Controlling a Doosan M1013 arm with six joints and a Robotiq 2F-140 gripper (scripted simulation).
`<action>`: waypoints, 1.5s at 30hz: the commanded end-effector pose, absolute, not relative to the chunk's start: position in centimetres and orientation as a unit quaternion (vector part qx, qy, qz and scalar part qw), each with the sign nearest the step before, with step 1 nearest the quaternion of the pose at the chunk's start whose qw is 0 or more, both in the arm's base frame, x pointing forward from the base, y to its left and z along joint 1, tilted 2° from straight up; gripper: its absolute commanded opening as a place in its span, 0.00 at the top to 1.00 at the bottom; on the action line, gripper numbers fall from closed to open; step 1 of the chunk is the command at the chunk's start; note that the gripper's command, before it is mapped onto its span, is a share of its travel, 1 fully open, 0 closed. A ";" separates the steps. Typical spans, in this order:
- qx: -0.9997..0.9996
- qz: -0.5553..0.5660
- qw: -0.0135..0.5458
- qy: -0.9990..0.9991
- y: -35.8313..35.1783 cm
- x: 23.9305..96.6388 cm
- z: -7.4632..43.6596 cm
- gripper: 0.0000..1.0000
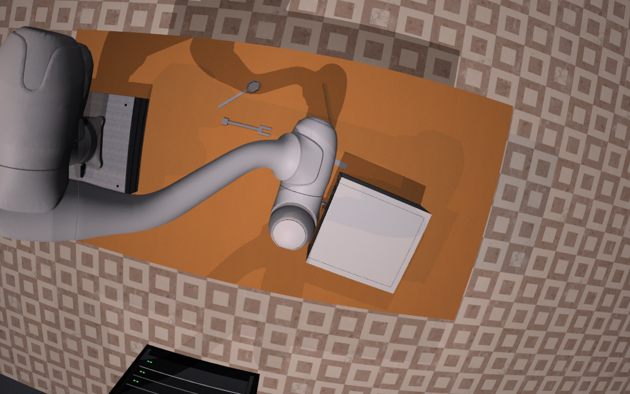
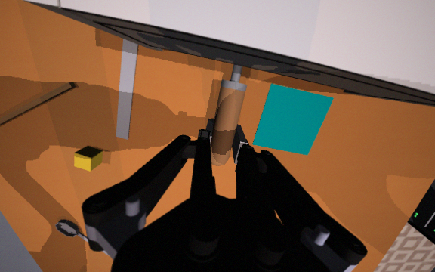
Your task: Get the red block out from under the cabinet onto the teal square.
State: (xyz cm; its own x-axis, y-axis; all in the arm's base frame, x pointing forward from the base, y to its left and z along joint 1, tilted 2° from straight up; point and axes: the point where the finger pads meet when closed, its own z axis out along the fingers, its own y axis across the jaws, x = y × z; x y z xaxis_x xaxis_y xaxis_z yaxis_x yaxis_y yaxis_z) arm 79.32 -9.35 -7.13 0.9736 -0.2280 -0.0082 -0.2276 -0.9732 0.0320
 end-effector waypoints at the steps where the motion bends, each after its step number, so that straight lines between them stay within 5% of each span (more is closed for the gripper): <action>1: 0.993 -0.006 0.015 -0.115 -10.4 79.1 -7.1 1.00; 45: 0.993 -0.006 0.015 -0.115 -14.0 78.2 -7.0 1.00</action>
